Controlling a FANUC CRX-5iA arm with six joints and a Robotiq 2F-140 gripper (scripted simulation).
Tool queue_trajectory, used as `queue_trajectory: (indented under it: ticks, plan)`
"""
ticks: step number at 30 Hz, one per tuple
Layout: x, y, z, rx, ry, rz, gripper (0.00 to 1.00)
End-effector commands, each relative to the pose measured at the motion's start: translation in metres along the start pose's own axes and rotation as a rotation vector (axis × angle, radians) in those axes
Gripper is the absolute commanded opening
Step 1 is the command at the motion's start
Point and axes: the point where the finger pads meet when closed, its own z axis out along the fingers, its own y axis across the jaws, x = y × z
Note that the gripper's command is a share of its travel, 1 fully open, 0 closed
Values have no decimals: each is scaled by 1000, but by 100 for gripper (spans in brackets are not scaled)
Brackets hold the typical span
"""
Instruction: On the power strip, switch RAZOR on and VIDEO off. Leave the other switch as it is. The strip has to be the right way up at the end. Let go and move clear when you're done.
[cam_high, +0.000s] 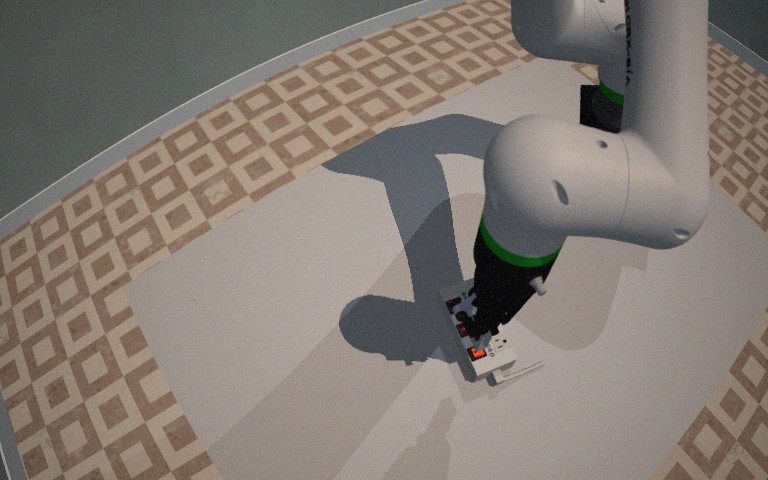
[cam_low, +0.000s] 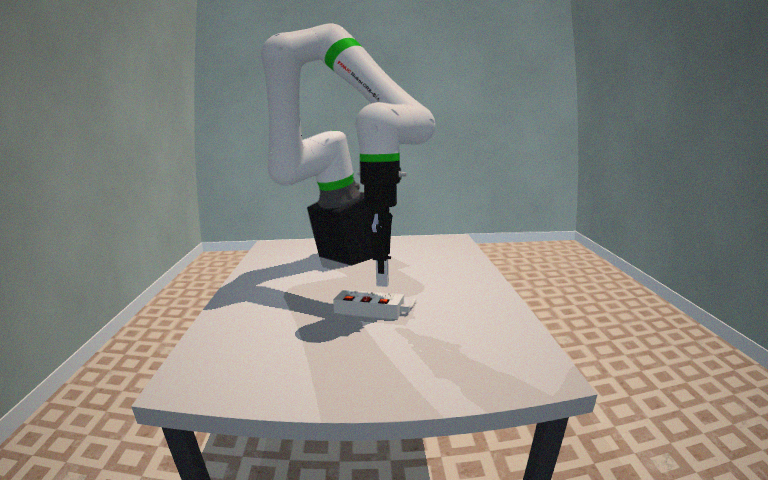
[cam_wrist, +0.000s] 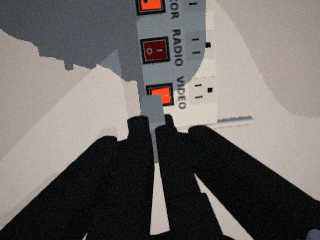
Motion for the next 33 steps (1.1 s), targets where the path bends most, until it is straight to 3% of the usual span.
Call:
queue_trajectory:
  ticks: [1,33]
  plan:
    - [0,0,2,0,0,0,0]
    - [0,0,33,0,0,0,0]
